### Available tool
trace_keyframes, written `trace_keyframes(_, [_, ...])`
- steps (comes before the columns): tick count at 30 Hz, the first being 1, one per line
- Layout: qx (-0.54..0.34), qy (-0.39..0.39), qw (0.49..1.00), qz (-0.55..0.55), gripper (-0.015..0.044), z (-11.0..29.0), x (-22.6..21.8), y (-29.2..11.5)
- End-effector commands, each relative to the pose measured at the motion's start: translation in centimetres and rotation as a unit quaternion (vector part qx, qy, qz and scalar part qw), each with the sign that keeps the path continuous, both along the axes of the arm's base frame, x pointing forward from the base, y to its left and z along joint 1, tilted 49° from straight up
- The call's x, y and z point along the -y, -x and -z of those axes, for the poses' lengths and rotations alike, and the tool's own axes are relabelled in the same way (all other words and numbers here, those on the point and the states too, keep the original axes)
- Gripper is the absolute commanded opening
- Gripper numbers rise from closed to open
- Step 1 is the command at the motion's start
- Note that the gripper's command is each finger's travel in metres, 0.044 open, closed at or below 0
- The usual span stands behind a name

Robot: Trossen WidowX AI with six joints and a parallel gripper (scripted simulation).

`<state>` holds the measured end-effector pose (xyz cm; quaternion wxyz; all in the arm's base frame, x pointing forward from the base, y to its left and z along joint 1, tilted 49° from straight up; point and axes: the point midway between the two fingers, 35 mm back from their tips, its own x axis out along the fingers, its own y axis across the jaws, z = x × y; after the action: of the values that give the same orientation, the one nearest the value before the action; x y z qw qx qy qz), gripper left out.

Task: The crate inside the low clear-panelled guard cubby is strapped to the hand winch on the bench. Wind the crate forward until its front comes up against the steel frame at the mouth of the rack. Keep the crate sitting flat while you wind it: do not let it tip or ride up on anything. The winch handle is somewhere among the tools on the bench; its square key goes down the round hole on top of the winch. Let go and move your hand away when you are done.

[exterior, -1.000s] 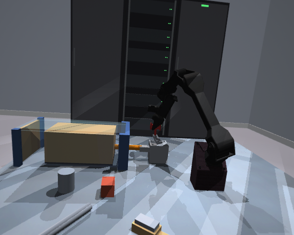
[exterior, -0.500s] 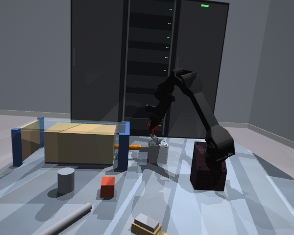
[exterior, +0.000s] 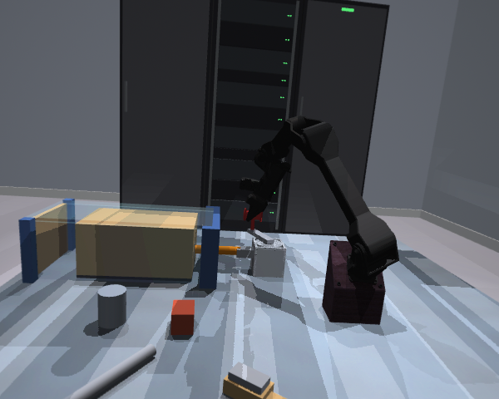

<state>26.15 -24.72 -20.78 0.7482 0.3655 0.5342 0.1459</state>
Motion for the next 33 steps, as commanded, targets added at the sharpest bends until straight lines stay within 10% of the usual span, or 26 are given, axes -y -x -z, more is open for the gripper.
trace_keyframes(1, [0.011,-0.008,1.0,-0.003,0.0,-0.6,-0.9,-1.3])
trace_keyframes(33, [0.011,-0.01,1.0,-0.003,0.0,-2.7,-3.0,-3.6])
